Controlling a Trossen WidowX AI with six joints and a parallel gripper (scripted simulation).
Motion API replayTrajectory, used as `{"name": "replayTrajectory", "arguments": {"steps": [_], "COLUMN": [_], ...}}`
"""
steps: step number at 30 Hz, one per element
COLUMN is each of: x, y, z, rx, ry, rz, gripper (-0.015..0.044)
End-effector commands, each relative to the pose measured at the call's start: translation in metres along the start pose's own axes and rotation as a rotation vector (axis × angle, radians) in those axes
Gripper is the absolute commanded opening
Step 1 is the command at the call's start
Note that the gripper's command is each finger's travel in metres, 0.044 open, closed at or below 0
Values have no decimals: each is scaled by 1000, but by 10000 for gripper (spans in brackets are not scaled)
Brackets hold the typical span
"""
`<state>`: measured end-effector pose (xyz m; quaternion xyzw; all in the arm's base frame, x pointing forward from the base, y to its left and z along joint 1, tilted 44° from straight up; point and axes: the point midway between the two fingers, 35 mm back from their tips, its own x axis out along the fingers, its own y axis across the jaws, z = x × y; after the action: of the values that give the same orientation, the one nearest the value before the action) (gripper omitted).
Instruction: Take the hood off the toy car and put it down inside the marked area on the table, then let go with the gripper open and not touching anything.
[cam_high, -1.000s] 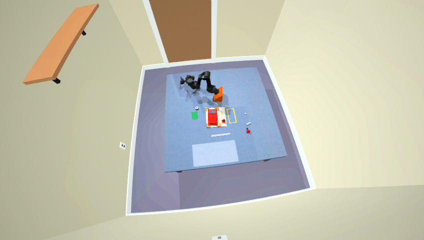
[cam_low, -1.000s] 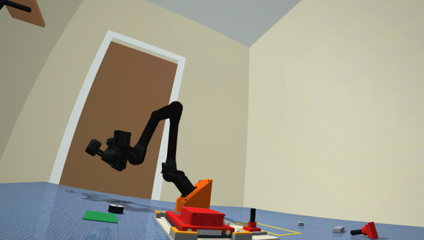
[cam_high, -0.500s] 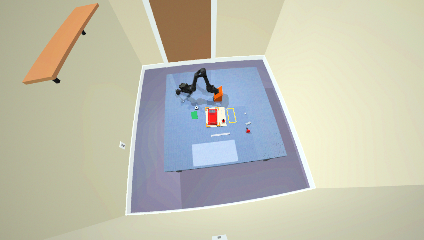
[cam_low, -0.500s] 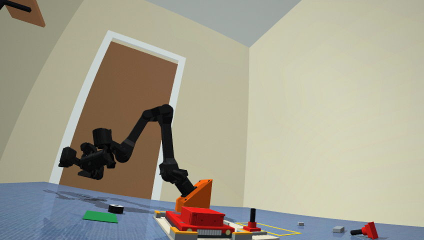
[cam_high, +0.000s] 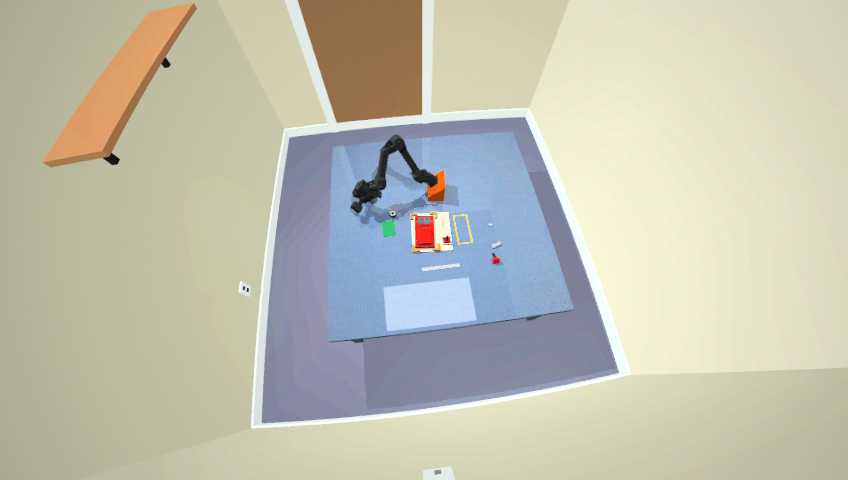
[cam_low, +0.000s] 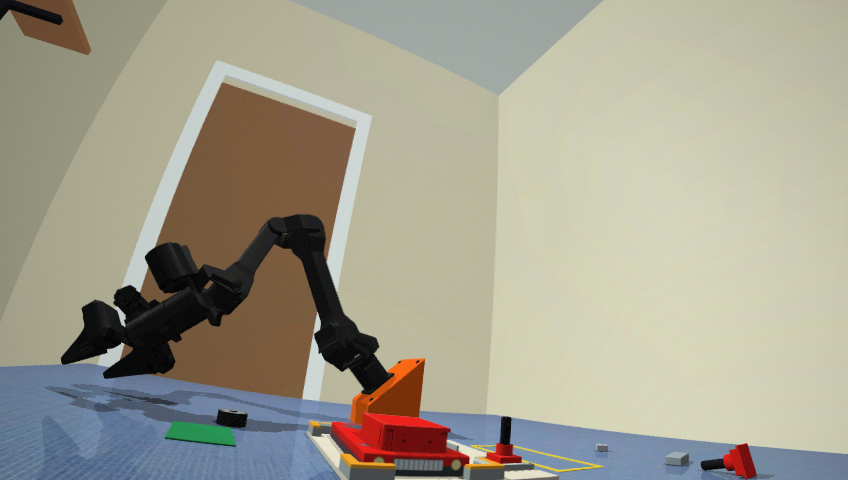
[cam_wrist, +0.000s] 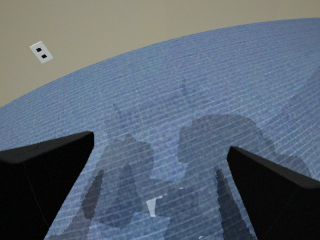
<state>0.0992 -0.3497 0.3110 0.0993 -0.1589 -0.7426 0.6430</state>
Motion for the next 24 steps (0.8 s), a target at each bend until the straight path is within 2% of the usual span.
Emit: {"name": "replayTrajectory", "arguments": {"steps": [1, 12, 24], "x": [-10, -69, -181], "y": [42, 121, 159], "z": [-26, -108, -201], "rx": [-76, -312, -753], "ry": [112, 410, 697], "rz": [95, 276, 460], "gripper": [440, 440, 440]}}
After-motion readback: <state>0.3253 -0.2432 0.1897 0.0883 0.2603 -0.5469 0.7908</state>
